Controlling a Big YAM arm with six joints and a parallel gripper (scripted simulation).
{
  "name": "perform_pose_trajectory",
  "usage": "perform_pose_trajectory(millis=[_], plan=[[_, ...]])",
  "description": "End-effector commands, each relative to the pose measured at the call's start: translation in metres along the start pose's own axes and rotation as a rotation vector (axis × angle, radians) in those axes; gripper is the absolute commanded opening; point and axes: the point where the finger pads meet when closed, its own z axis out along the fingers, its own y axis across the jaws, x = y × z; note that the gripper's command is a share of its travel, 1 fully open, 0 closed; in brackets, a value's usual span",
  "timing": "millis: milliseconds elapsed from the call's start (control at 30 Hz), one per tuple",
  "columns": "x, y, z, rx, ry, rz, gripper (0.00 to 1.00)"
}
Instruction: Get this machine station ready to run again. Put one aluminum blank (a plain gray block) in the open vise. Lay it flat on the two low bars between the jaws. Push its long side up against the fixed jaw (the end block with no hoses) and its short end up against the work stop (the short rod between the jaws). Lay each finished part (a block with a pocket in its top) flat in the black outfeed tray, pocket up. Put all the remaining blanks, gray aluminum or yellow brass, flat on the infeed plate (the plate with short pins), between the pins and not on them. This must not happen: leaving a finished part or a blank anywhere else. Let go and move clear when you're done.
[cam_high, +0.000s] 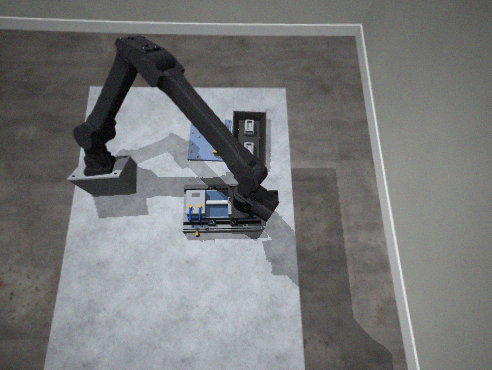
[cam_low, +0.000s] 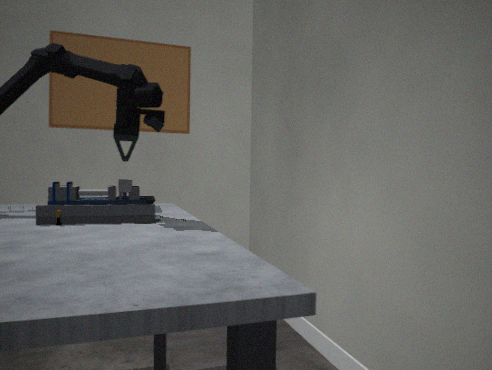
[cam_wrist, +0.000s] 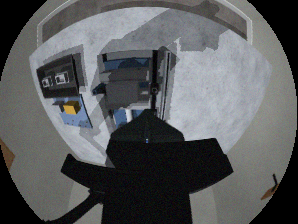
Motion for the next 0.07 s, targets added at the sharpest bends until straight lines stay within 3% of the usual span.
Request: perform_pose_trajectory(millis=[0, 33], plan=[[-0.0122, -0.0014, -0.0376, 0.025, -0.057, -0.011, 0.0], [-0.0122, -0.0014, -0.0376, 0.025, -0.057, -0.011, 0.0]])
